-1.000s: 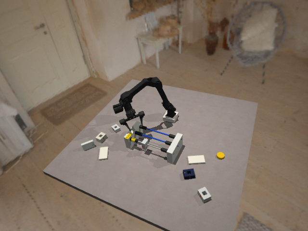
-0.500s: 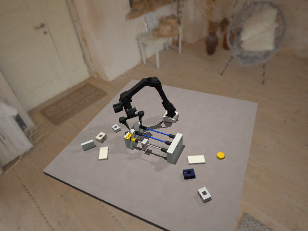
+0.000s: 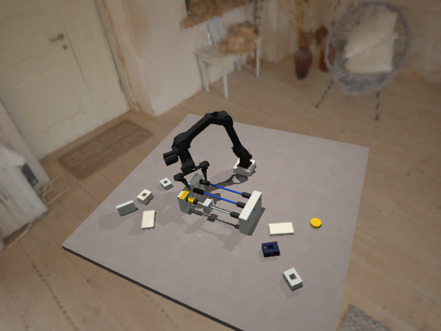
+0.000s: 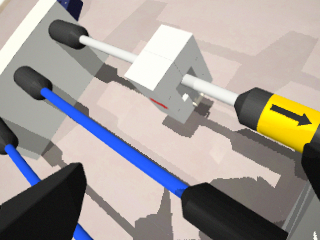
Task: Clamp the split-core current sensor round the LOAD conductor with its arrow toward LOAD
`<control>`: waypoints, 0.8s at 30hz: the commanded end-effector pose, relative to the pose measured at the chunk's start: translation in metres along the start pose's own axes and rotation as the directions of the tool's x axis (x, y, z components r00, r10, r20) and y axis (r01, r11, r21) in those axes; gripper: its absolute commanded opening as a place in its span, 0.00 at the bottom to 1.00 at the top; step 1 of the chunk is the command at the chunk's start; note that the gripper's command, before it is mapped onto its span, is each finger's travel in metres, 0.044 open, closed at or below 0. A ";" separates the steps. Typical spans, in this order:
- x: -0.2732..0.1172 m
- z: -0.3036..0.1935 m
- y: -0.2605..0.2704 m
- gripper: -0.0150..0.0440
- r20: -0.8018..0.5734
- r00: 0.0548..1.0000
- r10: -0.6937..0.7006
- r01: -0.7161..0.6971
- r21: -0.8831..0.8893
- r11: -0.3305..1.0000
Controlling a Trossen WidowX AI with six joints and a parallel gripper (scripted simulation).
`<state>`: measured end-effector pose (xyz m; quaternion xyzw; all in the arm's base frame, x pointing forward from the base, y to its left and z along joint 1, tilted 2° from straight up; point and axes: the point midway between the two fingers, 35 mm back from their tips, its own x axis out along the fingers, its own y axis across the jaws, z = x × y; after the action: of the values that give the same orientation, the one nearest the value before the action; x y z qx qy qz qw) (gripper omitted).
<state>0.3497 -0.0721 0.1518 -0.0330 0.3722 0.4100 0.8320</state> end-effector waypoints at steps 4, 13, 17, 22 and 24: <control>0.023 0.016 0.014 1.00 -0.221 0.973 -0.062 0.170 0.510 0.843; 0.045 0.035 0.031 1.00 -0.408 0.892 -0.196 0.452 0.823 0.344; 0.049 0.042 0.036 1.00 -0.442 0.862 -0.246 0.485 0.860 0.155; 0.054 0.053 0.043 1.00 -0.474 0.820 -0.320 0.476 0.876 -0.079; 0.055 0.057 0.046 1.00 -0.481 0.805 -0.347 0.449 0.876 -0.173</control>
<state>0.3569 -0.0106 0.1394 0.2818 0.6372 -0.0051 0.7173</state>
